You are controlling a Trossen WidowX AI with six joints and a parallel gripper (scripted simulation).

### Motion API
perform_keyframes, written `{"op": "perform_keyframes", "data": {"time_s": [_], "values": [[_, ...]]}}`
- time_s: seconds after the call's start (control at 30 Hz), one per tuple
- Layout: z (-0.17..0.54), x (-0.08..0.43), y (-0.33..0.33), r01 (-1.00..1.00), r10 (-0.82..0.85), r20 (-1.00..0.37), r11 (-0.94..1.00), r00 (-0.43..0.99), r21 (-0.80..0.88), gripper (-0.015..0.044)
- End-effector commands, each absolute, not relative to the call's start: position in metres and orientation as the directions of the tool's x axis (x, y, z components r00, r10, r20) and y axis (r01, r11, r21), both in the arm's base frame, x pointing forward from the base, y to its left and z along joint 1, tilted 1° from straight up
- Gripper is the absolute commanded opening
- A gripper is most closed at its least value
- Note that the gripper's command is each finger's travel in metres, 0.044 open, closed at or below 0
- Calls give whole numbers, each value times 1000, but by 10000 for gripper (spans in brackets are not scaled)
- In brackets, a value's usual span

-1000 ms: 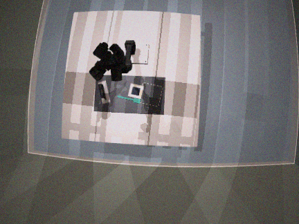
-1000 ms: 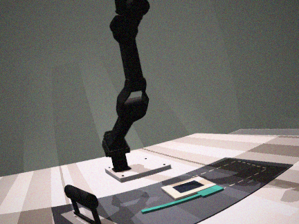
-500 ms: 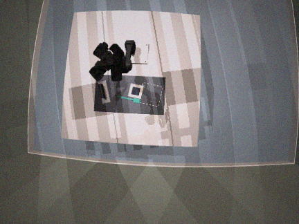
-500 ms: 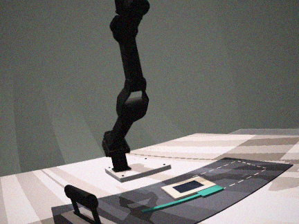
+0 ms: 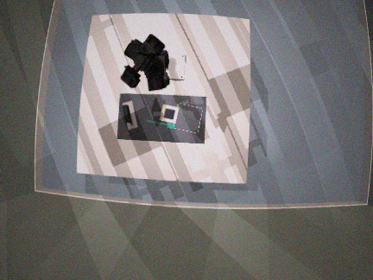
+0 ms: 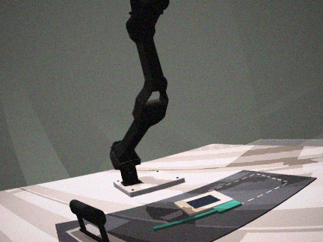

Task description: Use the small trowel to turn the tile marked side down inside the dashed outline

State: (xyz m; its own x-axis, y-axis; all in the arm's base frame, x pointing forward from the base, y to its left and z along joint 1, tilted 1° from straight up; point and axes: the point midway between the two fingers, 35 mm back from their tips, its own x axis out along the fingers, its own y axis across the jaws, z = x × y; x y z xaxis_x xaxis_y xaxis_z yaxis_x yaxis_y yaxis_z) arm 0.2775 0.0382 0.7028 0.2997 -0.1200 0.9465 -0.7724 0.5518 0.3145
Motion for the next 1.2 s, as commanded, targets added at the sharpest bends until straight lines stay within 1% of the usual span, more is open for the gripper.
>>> {"op": "perform_keyframes", "data": {"time_s": [0.0, 0.27, 0.57, 0.87, 1.17], "values": [[718, 237, 42, -844, -126, 968, 473, 219, 252, 270], [740, 168, 46, -954, -153, 985, 275, 80, 121, 270], [753, 96, 31, -998, -226, 973, 49, -49, -39, 270], [756, 35, 0, -968, -325, 934, -142, -150, -205, 270], [750, -16, -50, -872, -457, 862, -304, -220, -384, 270]]}}
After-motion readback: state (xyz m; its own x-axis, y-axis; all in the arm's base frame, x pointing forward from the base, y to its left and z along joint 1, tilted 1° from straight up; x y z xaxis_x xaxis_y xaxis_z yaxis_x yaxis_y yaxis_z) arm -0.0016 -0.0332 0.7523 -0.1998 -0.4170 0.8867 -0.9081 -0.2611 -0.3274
